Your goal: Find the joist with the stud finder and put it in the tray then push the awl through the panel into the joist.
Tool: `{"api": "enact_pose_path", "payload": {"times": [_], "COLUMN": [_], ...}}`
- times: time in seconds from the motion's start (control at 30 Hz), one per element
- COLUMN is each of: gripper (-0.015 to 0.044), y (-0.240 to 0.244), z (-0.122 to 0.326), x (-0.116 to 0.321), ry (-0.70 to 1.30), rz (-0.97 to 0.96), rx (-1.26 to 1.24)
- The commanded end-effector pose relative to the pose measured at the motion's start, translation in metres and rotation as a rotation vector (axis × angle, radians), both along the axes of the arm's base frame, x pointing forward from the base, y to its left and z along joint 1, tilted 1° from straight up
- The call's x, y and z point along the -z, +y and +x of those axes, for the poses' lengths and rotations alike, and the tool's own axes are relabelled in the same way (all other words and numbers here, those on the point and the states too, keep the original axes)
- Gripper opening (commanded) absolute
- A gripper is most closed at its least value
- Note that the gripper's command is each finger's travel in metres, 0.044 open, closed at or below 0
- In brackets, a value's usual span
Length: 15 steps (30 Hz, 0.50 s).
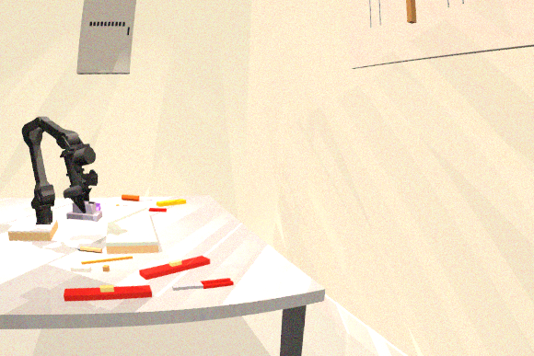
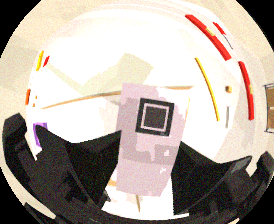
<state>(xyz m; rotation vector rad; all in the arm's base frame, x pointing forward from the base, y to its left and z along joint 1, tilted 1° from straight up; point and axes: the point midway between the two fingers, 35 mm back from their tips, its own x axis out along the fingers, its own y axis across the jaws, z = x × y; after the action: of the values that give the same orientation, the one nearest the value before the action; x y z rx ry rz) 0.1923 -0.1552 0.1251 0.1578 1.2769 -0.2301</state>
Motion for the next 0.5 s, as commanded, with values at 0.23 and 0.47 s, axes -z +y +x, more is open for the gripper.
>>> {"api": "enact_pose_path", "payload": {"times": [0.23,0.47], "gripper": [0.0,0.0], "y": [-0.019,-0.028], "z": [0.042,0.071], "x": [-0.021,-0.027], "ry": [-0.016,-0.017], "rz": [-0.018,-0.02], "rx": [-0.064,-0.109]}}
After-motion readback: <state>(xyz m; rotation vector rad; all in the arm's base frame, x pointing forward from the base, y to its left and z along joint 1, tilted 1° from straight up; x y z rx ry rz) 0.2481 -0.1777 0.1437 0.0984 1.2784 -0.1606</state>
